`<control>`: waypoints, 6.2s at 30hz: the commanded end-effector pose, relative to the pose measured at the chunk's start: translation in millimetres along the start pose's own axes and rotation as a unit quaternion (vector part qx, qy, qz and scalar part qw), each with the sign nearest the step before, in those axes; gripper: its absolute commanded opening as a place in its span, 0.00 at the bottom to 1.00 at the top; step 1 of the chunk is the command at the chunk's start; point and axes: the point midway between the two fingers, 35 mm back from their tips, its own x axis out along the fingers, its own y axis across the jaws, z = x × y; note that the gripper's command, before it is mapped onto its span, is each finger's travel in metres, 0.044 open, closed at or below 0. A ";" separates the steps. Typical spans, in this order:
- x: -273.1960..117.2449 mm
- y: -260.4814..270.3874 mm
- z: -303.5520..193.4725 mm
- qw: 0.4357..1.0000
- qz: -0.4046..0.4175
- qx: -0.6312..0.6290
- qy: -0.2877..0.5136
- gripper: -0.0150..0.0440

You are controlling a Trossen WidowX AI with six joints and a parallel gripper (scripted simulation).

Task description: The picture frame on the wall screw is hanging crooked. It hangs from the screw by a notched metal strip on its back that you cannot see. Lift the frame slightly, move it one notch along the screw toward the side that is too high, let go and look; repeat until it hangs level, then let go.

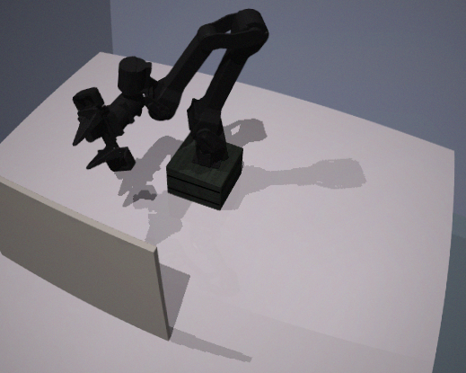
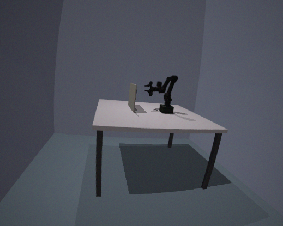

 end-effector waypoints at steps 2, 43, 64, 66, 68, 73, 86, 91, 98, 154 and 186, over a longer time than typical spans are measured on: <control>10.1 -3.1 5.8 1.000 0.001 -0.005 -0.002 0.69; 92.7 -52.5 26.4 1.000 0.002 -0.018 0.000 0.69; 119.6 -52.2 25.3 1.000 0.006 -0.001 0.000 0.69; 119.6 -52.2 25.3 1.000 0.006 -0.001 0.000 0.69; 119.6 -52.2 25.3 1.000 0.006 -0.001 0.000 0.69; 119.6 -52.2 25.3 1.000 0.006 -0.001 0.000 0.69; 119.6 -52.2 25.3 1.000 0.006 -0.001 0.000 0.69; 119.6 -52.2 25.5 1.000 0.006 -0.001 0.000 0.69; 119.7 -52.6 26.2 1.000 0.006 -0.001 0.000 0.69; 119.5 -43.0 25.4 1.000 0.006 -0.002 0.000 0.25; 119.5 -39.3 25.3 1.000 0.006 -0.002 0.000 0.25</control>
